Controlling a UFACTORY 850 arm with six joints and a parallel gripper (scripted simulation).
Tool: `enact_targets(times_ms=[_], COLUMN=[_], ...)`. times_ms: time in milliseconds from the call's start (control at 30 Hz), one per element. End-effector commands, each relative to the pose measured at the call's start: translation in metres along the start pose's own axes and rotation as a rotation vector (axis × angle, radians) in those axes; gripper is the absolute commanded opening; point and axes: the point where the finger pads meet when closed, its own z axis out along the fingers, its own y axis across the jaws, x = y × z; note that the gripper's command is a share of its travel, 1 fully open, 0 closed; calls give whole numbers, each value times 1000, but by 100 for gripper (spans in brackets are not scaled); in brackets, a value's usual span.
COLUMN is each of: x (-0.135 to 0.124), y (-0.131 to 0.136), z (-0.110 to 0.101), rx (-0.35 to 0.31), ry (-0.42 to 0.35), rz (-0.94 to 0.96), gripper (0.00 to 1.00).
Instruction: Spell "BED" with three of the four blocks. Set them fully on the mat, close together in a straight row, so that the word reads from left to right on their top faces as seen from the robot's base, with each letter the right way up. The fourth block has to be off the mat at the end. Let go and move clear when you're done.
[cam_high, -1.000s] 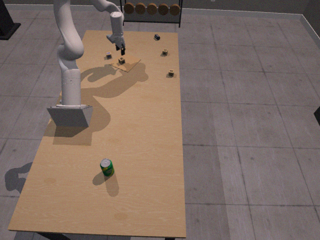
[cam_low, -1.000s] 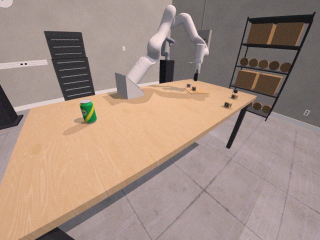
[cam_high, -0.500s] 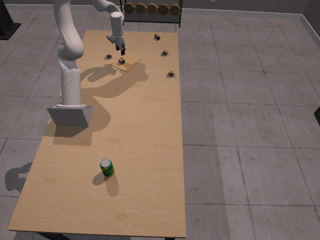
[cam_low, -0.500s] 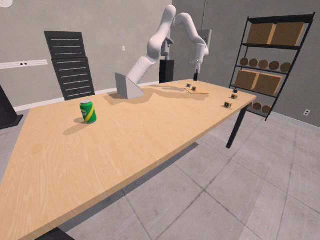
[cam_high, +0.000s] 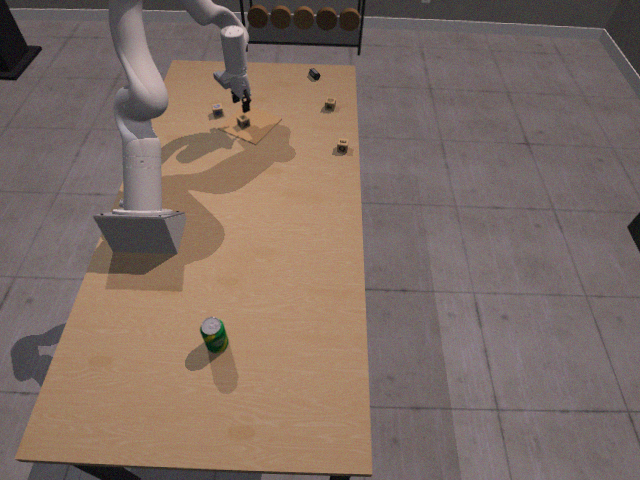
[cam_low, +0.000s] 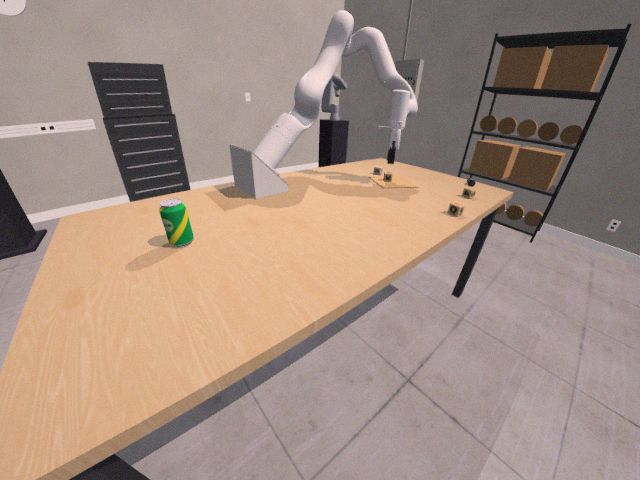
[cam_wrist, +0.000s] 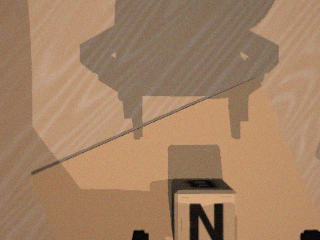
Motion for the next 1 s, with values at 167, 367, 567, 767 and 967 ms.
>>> enact_targets(times_ms=[167,367,567,767,967], x=[-1,-1,-1,-1,-1], y=[1,1,1,1,1], z=[12,18,27,34,38], rx=[0,0,0,0,0], ry=[-2,-1,-1,-2,-1], rz=[-1,-1,-1,-1,-1], gripper=[84,84,84,84,84])
